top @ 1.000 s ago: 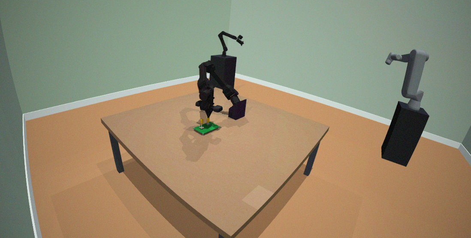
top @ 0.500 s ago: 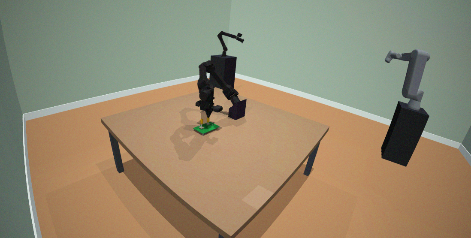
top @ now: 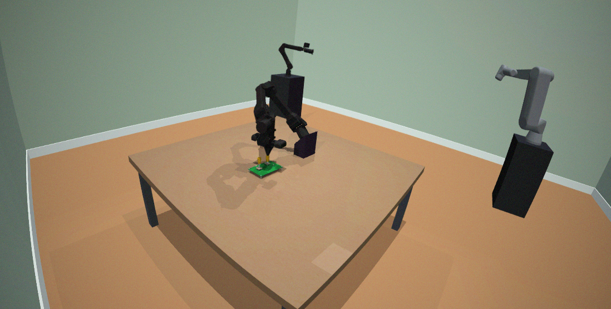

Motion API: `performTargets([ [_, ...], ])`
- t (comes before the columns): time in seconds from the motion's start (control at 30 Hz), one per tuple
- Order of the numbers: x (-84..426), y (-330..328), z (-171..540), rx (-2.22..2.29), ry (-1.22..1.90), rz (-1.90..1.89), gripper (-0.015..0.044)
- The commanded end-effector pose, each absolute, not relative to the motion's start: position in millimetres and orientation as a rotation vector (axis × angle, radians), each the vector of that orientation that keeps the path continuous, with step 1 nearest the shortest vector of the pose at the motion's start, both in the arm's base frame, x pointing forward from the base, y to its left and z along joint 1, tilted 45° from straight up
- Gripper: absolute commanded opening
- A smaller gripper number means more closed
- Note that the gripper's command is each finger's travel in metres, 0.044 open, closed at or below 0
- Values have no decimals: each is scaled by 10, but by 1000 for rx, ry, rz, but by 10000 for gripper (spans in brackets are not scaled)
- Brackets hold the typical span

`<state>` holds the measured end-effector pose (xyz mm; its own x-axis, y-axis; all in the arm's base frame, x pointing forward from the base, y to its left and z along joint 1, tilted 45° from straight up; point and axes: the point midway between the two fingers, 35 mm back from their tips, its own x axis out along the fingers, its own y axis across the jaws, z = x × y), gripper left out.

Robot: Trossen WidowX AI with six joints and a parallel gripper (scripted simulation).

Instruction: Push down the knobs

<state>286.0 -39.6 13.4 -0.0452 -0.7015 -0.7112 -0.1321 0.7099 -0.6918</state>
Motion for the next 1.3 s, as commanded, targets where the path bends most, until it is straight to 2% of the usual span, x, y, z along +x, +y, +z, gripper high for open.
performTargets([
  [0.0,2865,-416,125,-704,1575,-529,0],
  [1.27,2862,-466,75,-704,1575,-529,0],
])
